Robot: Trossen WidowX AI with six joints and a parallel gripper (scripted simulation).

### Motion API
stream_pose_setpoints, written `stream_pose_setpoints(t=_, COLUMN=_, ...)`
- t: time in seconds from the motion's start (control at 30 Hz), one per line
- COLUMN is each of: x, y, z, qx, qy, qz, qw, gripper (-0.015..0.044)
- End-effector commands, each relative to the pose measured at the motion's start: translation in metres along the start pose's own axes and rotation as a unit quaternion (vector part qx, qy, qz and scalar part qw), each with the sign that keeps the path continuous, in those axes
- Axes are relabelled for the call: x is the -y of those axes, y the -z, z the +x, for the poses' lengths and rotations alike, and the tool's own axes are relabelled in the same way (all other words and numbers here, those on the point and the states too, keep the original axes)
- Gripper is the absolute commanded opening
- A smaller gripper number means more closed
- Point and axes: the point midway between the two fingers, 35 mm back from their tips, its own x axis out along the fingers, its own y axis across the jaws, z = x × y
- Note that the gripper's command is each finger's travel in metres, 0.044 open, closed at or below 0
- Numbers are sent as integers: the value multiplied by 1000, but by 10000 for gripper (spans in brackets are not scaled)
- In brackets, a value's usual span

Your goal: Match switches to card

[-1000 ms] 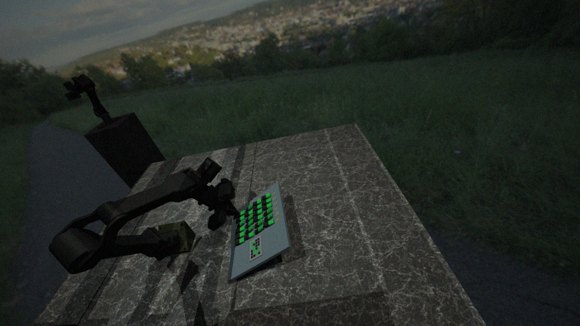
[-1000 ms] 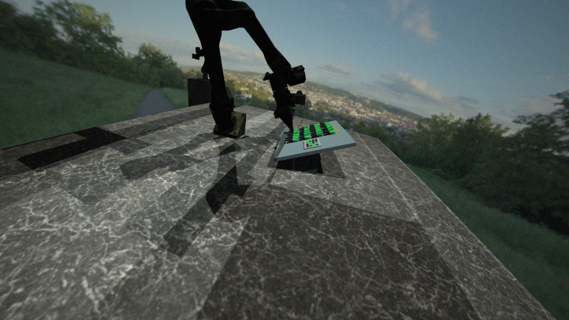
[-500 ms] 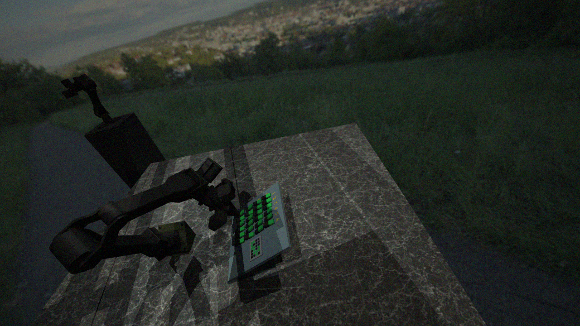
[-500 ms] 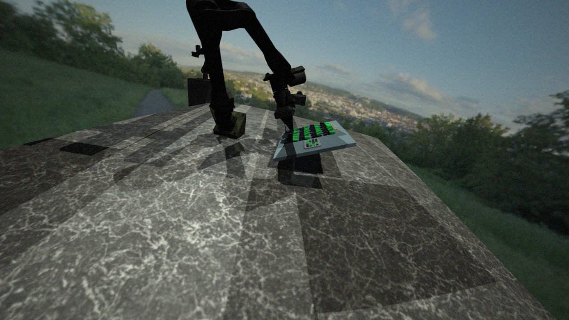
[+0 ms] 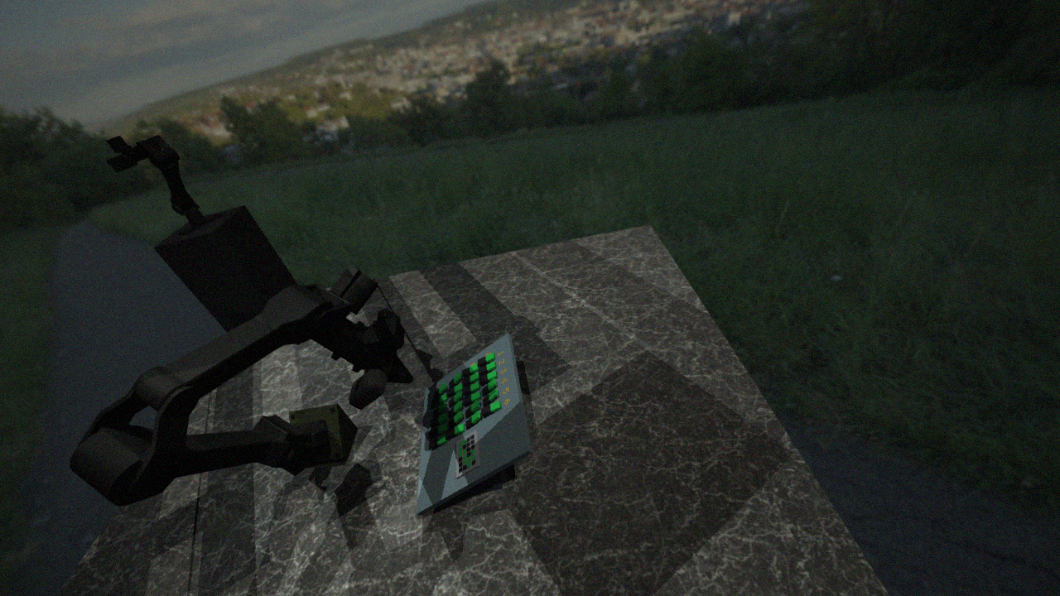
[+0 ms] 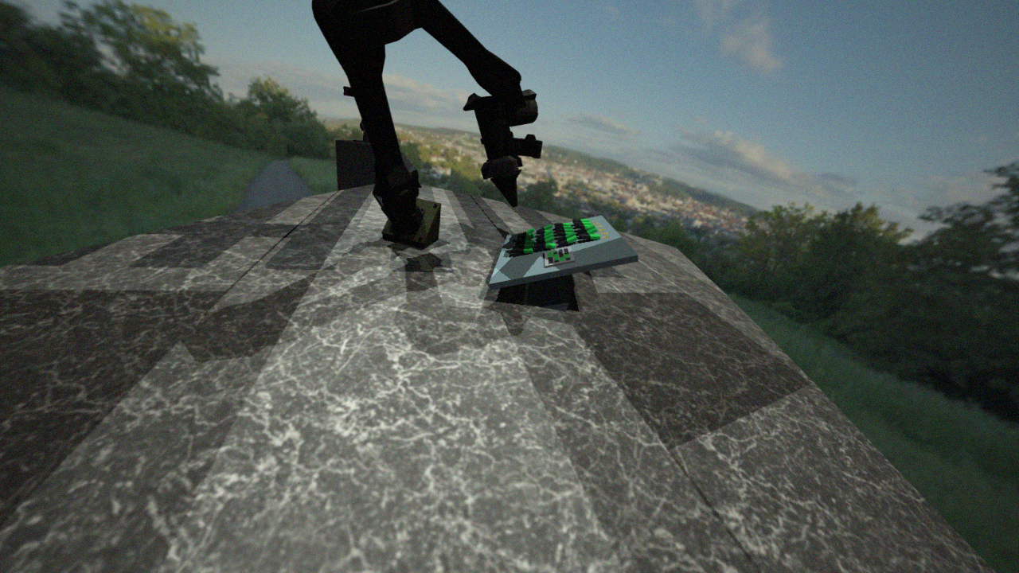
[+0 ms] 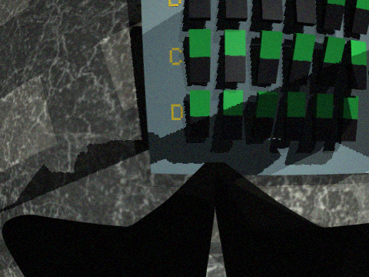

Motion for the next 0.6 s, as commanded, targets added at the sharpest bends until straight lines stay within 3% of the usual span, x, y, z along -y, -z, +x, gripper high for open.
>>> stream_pose_setpoints(t=0.0, x=16, y=0, z=-2, qx=-1, qy=0, qz=2, qw=1000, gripper=0)
stream_pose_setpoints(t=0.1, x=15, y=0, z=0, qx=0, qy=0, qz=2, qw=1000, gripper=0)
stream_pose_setpoints(t=0.23, x=16, y=1, z=31, qx=12, qy=0, qz=2, qw=1000, gripper=0)
stream_pose_setpoints(t=0.57, x=16, y=1, z=42, qx=13, qy=1, qz=2, qw=1000, gripper=0)
